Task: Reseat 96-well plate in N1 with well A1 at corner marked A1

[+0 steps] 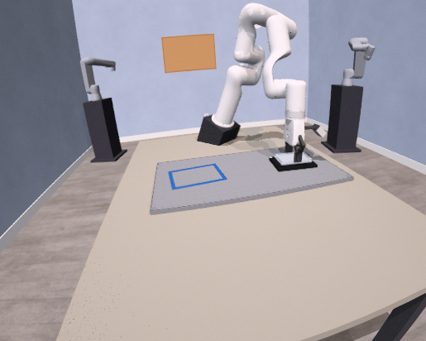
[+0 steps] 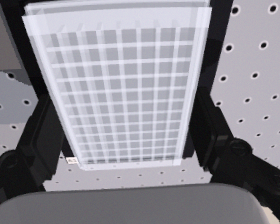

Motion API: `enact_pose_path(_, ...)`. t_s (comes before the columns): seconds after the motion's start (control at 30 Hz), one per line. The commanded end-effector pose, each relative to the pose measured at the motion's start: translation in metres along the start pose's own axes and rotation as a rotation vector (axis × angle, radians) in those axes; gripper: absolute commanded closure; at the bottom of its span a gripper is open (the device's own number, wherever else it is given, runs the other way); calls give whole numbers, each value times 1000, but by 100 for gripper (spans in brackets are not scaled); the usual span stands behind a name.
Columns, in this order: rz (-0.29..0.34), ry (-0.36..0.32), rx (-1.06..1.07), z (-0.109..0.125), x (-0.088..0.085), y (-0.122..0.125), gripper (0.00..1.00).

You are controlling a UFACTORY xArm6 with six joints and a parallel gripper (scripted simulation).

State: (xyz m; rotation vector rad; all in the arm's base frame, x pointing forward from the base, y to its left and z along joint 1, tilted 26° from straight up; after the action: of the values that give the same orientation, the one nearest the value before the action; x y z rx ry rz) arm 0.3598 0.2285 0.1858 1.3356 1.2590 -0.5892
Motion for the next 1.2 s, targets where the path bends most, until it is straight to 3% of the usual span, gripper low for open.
enact_pose_path(0.0,3,1,0,0,0,1,100)
enact_pose_path(0.67,3,1,0,0,3,1,100)
enact_pose_path(0.7,3,1,0,0,3,1,0)
enact_pose_path(1.17,3,1,0,0,3,1,0)
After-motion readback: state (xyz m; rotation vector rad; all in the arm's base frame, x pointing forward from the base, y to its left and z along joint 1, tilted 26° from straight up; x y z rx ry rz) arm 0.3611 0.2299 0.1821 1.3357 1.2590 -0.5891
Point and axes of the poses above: the point where the finger pads meet when closed, its own x axis out along the fingers, its own y axis across the jaws, z = x × y, the point moved 5 cm from there along -x, back along the fingers, and after that the axes turned 13 degrees about -x, right-handed, at the moved point
